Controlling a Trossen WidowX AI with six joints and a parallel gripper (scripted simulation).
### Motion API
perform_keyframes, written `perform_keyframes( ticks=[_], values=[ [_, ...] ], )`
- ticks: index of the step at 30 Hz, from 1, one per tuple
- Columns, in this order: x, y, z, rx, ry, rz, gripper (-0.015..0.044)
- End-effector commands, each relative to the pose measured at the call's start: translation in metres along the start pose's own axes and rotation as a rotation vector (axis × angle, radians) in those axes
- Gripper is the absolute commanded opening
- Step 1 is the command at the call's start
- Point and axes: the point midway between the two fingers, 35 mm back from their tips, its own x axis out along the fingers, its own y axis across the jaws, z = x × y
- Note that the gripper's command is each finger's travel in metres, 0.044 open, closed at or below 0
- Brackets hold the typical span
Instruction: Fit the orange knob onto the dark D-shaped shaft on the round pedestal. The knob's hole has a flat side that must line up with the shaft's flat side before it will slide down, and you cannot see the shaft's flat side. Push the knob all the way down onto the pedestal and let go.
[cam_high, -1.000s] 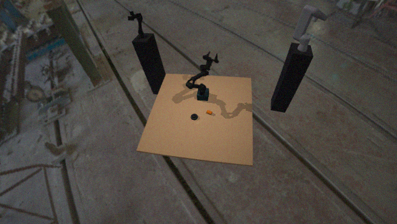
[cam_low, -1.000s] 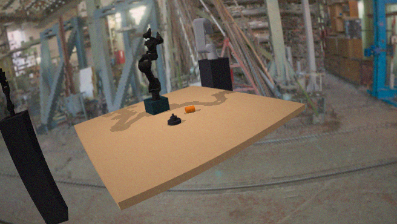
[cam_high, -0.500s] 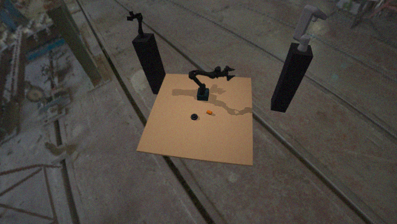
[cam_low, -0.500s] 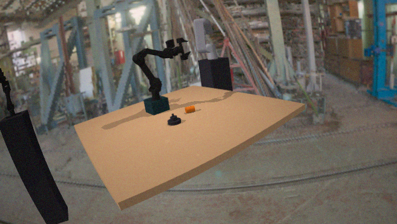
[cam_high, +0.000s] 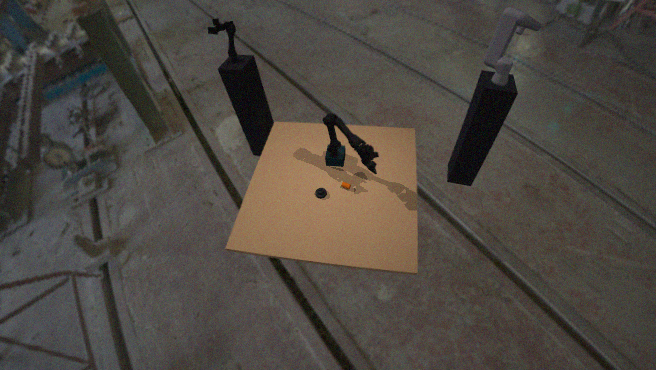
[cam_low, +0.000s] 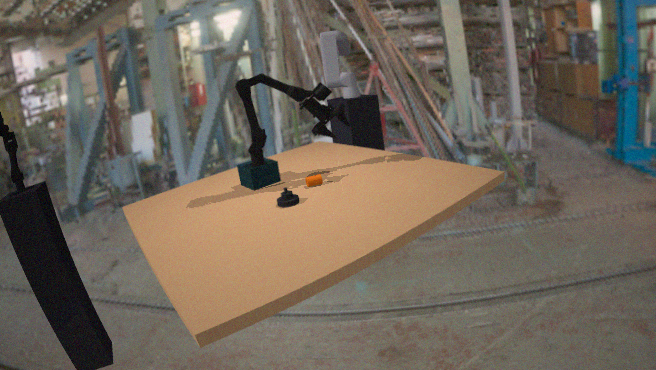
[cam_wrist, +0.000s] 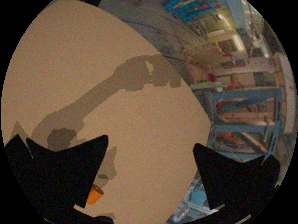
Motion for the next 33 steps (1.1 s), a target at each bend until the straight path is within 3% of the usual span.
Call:
perform_keyframes(
  ticks=[1,9,33],
  values=[
    [0.009,0.012,-0.065,0.229,0.183,0.122,0.0440],
    [-0.008,0.068,-0.182,0.784,0.568,0.411,0.0440],
    [0.025,0.093,-0.198,0.796,0.576,0.417,0.0440]
  ],
)
